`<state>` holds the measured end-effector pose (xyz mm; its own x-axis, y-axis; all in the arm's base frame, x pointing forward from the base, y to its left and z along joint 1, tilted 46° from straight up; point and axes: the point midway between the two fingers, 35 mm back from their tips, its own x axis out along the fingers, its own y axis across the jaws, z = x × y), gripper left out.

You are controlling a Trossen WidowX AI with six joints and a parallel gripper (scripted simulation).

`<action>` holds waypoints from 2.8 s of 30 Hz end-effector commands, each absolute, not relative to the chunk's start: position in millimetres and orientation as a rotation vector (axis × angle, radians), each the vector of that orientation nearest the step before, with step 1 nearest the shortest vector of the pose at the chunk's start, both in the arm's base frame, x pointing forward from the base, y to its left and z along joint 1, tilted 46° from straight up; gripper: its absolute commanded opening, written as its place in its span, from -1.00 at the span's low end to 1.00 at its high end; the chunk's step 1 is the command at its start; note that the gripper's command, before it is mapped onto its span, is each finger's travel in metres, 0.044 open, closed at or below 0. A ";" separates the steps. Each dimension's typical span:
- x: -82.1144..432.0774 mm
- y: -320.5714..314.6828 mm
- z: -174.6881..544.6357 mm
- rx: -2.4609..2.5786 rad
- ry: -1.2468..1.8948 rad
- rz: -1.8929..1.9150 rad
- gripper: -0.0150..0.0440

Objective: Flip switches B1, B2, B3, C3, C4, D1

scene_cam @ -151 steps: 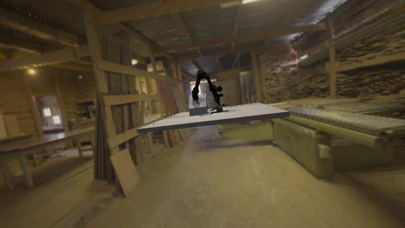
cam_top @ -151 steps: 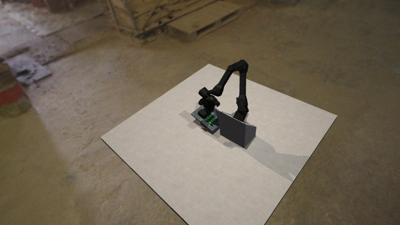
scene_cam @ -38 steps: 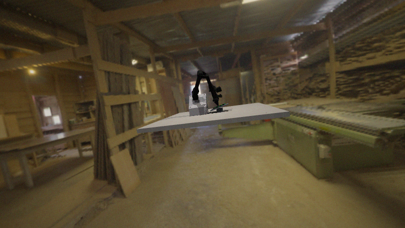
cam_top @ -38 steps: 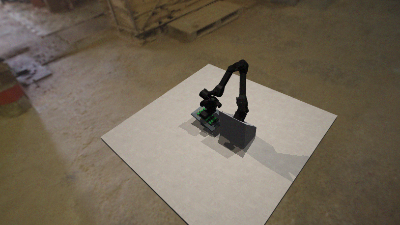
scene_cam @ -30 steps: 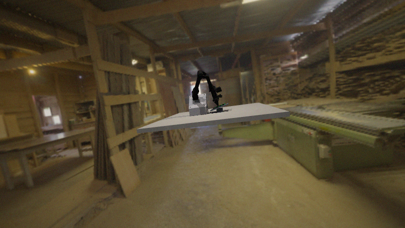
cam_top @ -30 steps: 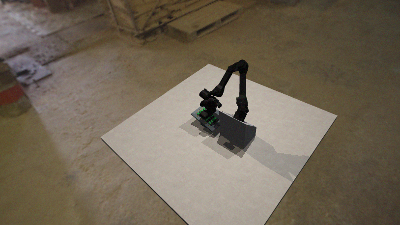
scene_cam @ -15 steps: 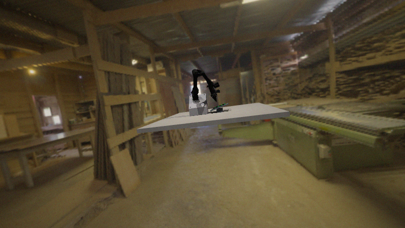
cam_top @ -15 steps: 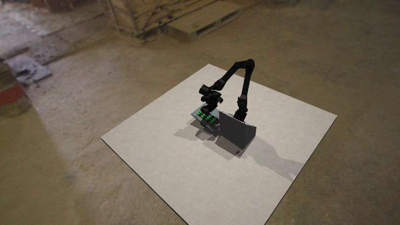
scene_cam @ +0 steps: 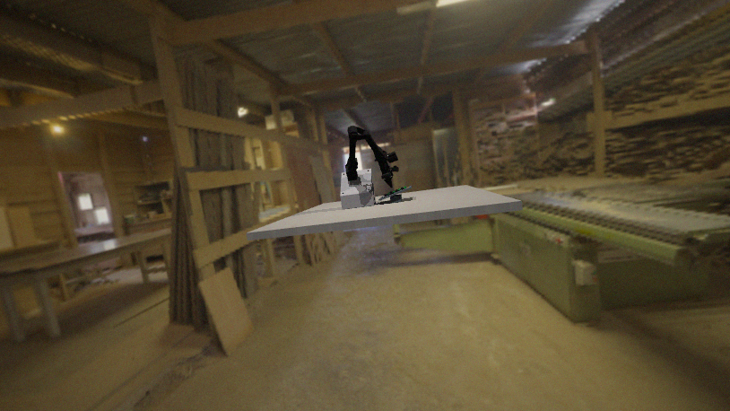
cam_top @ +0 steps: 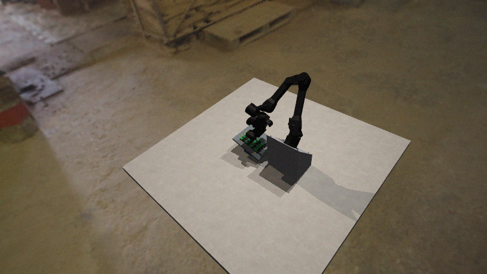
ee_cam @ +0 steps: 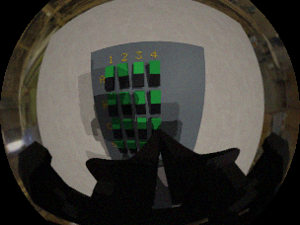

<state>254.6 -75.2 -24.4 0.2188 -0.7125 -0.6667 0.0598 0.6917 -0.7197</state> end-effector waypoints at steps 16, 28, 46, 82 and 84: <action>259.9 -92.2 -41.7 -0.642 1.251 -0.579 -0.49; 259.9 -92.2 -41.7 -0.642 1.251 -0.579 -0.49; 260.3 -93.4 -42.9 -0.642 1.251 -0.579 -0.49; 248.1 -55.3 -8.7 -0.644 1.231 -0.569 -0.49; 245.0 -50.0 -2.9 -0.646 1.228 -0.568 -0.49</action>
